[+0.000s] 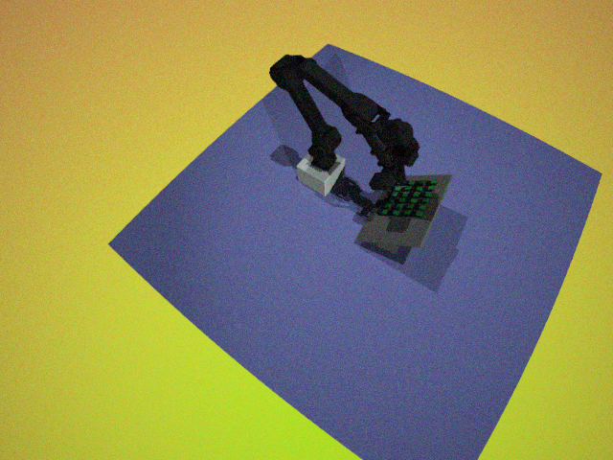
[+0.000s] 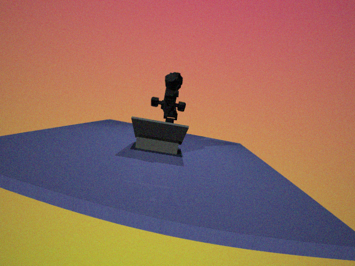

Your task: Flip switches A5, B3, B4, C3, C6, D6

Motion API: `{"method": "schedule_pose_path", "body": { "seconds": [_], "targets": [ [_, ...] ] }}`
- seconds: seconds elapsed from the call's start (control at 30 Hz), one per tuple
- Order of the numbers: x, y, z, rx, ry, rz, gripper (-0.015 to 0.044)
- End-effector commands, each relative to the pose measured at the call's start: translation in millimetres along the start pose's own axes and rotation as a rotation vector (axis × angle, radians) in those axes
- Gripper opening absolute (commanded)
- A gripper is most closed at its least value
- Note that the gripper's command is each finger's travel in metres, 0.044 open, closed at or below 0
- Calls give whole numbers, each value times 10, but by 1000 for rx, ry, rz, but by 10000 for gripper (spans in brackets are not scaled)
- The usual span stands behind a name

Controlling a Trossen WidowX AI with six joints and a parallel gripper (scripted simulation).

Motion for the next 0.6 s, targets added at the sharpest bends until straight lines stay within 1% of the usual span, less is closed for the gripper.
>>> {"method": "schedule_pose_path", "body": {
  "seconds": [0.0, 0.1, 0.3, 0.43, 0.57],
  "targets": [
    [386, 152, -18, -3, 18, 2, 0],
    [563, 210, -8, -3, 18, 2, 0],
    [562, 210, 13, -3, 16, 2, 0],
    [577, 211, 326, -4, -8, 2, 0],
    [580, 211, 344, -4, -9, 2, 0]
  ]
}}
Point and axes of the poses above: the point midway between the two fingers, 35 mm back from their tips, its own z axis out along the fingers, its own y axis across the jaws, x = y × z, the point moved 1 cm from there along -z, back along the fingers, and after that the axes turned 1 degree about z, right-handed, at the moved point
